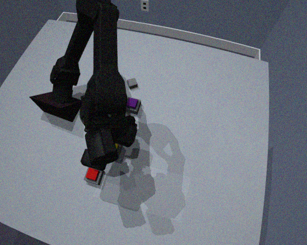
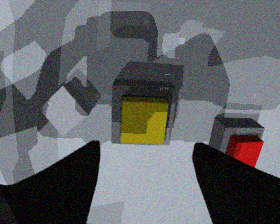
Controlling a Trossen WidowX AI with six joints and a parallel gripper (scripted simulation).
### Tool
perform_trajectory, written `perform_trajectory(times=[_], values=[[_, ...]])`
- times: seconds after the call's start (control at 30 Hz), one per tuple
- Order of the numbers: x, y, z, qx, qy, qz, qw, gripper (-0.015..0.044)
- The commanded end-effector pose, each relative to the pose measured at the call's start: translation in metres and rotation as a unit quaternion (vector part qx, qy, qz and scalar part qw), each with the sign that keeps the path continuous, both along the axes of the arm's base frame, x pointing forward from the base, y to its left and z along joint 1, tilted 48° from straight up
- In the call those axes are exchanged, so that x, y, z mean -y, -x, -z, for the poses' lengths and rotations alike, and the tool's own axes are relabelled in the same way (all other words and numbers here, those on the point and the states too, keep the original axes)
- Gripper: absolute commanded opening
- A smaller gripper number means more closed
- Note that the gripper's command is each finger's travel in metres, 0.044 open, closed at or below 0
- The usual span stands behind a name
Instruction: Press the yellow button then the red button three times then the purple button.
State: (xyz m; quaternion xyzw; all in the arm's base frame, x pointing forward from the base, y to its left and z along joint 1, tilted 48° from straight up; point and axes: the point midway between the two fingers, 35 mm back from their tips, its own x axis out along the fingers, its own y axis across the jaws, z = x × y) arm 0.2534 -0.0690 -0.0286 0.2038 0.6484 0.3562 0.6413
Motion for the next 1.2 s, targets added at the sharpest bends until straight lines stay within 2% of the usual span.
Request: perform_trajectory(times=[0.0,0.07,1.17], values=[[-0.007,0.002,0.008,-0.004,-0.003,0.008,1.0,0.0059],[-0.007,0.002,0.008,-0.004,-0.003,0.008,1.0,0.002],[-0.031,0.005,0.03,-0.004,-0.004,0.008,1.0,0.002]])
